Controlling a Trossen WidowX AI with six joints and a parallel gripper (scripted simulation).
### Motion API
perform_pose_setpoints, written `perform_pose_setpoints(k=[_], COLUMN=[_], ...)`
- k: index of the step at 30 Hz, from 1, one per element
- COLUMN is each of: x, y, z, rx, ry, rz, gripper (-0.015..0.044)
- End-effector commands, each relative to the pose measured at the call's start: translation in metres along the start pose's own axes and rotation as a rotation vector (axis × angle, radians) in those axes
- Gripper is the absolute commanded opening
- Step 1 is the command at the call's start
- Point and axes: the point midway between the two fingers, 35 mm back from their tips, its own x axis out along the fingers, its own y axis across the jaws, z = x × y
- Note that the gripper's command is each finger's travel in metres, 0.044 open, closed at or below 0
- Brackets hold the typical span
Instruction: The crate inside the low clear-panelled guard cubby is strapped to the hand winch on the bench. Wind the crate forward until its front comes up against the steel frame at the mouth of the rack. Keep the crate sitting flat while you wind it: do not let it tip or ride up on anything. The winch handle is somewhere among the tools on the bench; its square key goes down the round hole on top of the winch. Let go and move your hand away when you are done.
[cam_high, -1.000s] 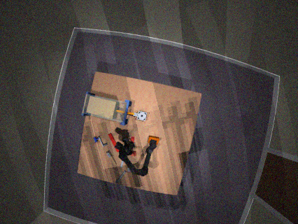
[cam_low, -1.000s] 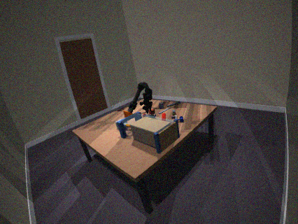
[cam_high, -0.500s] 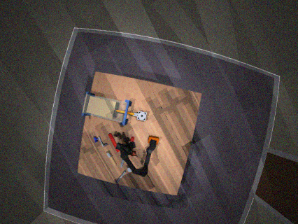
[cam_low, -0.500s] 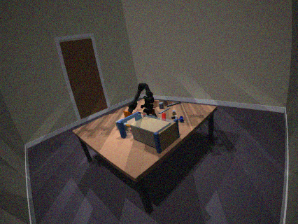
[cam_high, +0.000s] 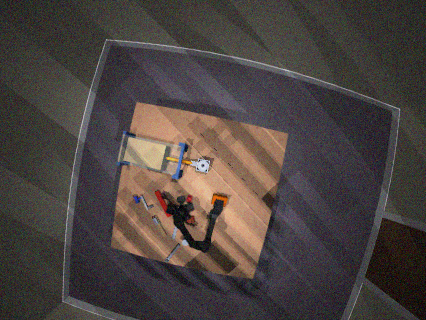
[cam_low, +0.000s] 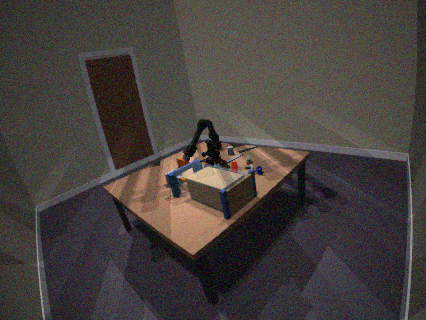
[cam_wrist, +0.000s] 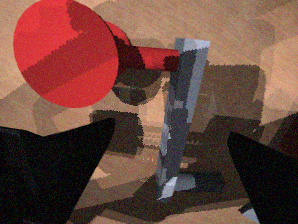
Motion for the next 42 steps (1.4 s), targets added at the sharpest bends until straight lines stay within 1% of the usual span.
perform_pose_setpoints(k=[1, 15, 22, 28, 30, 33, 39, 42], x=[0.0, 0.0, 0.0, 0.0, -0.007, -0.034, -0.129, -0.152], y=[0.0, 0.0, 0.0, 0.0, 0.002, 0.006, 0.007, 0.003], z=[0.0, 0.0, 0.0, 0.0, -0.002, -0.006, -0.003, 0.001], rx=[0.0, 0.0, 0.0, 0.0, 0.004, 0.018, 0.065, 0.076], ry=[0.0, 0.0, 0.0, 0.0, 0.002, 0.008, 0.03, 0.037], rz=[0.0, 0.0, 0.0, 0.0, 0.004, 0.016, 0.034, 0.034], gripper=[0.0414, 0.0046, 0.0, 0.0, 0.0, 0.0, 0.0, 0.0])
